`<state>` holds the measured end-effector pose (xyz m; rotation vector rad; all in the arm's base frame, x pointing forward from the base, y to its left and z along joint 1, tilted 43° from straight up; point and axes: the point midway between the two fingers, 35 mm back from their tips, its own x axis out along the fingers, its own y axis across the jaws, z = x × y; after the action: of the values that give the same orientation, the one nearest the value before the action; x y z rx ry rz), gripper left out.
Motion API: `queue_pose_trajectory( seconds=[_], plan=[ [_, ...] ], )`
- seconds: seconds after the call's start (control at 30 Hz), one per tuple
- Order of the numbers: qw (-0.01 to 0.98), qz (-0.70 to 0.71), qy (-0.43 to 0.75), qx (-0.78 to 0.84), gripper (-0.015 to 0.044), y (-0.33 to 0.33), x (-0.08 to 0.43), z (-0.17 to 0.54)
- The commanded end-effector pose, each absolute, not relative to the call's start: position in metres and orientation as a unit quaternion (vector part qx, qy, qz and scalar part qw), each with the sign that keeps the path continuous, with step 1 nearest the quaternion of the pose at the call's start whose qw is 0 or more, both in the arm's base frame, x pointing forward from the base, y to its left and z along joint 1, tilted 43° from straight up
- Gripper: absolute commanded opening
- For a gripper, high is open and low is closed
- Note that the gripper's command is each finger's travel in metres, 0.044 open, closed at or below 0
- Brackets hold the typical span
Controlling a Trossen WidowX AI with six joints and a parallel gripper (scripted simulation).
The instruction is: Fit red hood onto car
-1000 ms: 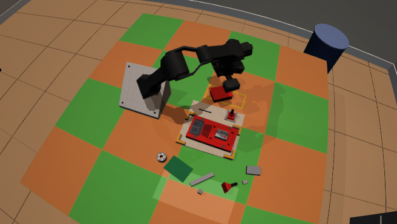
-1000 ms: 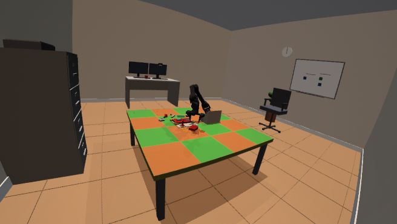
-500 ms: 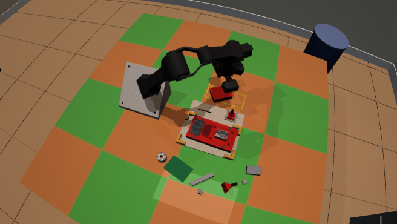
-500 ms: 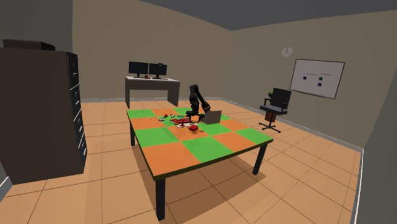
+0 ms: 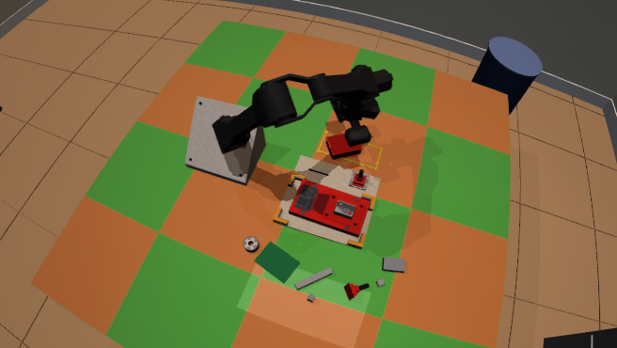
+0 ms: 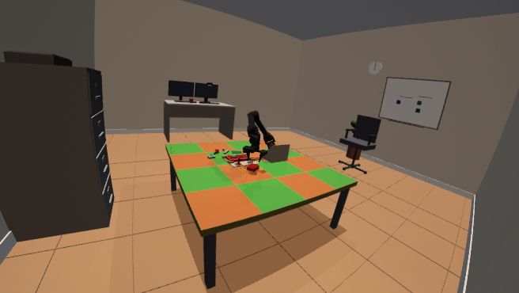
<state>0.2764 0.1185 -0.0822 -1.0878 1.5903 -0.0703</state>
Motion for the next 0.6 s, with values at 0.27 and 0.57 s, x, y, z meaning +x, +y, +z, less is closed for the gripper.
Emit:
queue_pose_trajectory(
  seconds=[0.27,0.57],
  plan=[
    [0.568,-0.030,0.678,-0.466,0.0440,0.1115,0.2765,-0.0890],
    [0.568,-0.030,0.678,-0.466,0.0440,0.1081,0.2773,-0.0932]
  ],
)
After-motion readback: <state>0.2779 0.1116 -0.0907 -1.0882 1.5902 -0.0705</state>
